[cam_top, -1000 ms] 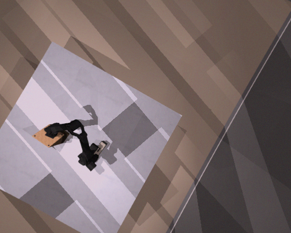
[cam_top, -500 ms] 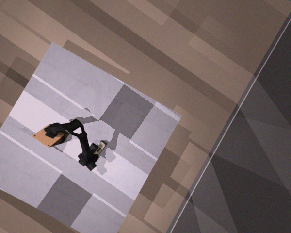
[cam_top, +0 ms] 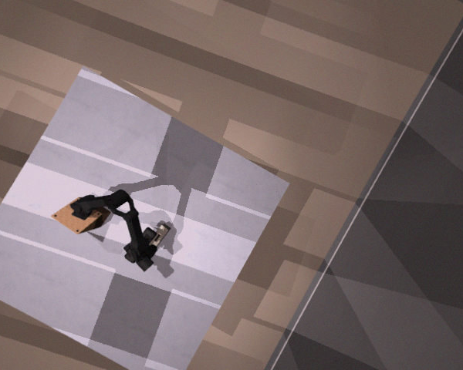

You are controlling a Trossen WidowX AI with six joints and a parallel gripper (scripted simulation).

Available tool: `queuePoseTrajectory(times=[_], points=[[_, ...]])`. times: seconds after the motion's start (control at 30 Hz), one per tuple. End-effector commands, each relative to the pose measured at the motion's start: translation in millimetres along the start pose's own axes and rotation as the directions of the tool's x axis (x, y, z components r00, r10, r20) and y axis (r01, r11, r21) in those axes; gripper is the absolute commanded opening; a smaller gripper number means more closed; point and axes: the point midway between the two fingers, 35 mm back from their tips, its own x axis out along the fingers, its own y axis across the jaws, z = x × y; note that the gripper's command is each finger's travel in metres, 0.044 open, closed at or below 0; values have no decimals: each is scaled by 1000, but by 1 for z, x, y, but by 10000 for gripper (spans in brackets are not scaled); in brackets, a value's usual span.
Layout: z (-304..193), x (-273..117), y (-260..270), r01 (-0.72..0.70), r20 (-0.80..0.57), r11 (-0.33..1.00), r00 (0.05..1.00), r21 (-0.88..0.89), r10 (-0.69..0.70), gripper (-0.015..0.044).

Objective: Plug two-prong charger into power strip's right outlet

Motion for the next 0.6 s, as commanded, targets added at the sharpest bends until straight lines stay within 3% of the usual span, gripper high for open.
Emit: queuePoseTrajectory(times=[0.0,0.57], points=[[6,-3,0,3,20,1000,1000,-17,-3,0],[0,0,0,0,-1,1000,1000,-1,0,0]])
